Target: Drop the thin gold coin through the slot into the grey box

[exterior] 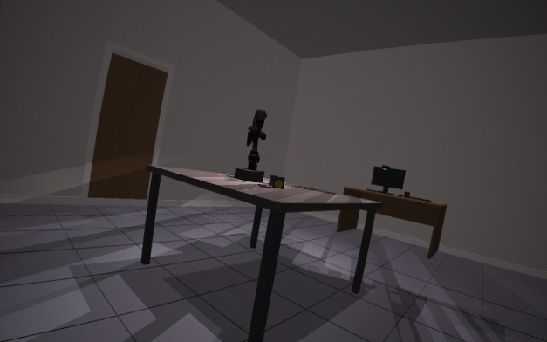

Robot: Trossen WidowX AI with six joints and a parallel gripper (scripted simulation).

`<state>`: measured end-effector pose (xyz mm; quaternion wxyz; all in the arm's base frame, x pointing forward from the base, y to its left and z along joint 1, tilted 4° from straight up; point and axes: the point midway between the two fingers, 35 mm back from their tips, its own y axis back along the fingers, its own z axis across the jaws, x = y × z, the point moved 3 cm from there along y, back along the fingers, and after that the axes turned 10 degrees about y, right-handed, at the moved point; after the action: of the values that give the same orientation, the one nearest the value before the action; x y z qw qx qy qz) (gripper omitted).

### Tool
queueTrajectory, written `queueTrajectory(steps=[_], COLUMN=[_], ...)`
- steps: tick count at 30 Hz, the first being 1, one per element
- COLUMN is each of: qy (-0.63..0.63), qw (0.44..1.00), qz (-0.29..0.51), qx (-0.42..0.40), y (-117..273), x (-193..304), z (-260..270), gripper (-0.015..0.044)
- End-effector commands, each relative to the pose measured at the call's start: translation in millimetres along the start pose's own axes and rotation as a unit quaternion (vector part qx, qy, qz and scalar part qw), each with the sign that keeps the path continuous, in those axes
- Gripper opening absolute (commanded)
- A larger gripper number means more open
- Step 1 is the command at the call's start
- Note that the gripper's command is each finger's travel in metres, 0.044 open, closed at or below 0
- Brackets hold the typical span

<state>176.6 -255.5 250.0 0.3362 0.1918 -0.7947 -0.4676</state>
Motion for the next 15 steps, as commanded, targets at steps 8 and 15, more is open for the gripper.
queueTrajectory(steps=[8,15], qy=[0.056,0.083], qw=[0.985,0.972], qz=[-0.145,-0.183], qx=[-0.069,-0.120], y=[-33.2,-38.7], x=[-178.3,-257.7], z=[-9.2,17.0], gripper=[0.0161,0.0161])
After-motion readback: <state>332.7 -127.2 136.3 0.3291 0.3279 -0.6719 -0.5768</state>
